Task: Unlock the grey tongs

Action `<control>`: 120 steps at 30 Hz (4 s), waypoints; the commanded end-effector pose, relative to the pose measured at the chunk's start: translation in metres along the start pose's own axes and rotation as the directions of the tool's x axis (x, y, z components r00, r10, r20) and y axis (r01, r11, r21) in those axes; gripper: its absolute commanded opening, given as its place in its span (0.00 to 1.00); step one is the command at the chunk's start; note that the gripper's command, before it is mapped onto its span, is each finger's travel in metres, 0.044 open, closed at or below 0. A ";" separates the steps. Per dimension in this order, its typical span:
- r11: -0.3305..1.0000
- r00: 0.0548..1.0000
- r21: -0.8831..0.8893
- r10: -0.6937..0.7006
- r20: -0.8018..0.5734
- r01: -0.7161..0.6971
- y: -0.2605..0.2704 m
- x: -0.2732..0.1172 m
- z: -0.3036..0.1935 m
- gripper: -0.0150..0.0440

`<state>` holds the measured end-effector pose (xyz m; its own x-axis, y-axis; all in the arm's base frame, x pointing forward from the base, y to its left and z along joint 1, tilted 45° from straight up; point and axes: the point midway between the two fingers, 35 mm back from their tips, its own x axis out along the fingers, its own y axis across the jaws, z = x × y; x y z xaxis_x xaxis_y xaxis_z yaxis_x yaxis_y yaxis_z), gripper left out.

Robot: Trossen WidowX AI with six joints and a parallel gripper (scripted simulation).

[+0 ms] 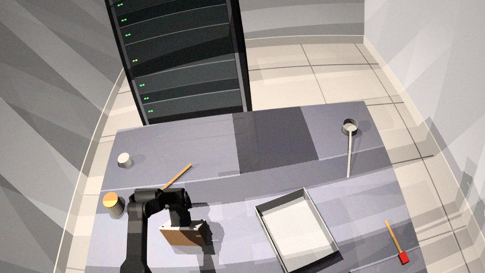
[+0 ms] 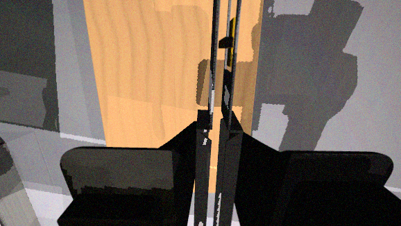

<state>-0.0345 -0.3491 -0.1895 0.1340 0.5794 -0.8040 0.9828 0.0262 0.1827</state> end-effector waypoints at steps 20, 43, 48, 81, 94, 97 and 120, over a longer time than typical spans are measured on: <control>1.000 0.993 -0.018 -0.013 -0.119 0.010 0.003 -0.004 -0.010 0.00; 1.000 0.993 -0.018 -0.013 -0.118 0.010 0.002 0.033 -0.010 0.00; 1.000 0.993 -0.018 -0.013 -0.118 0.010 0.002 0.041 -0.010 0.00; 1.000 0.993 -0.018 -0.012 -0.119 0.010 0.002 0.095 -0.020 0.00; 1.000 0.993 -0.018 -0.012 -0.119 0.010 0.002 0.106 -0.024 0.00; 1.000 0.993 -0.018 -0.014 -0.121 0.012 0.002 0.105 -0.024 0.13; 1.000 0.993 -0.018 -0.014 -0.121 0.012 0.002 0.105 -0.024 1.00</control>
<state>-0.0220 -0.2689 -0.2601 0.1028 0.6729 -0.7326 0.9820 0.0486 0.1824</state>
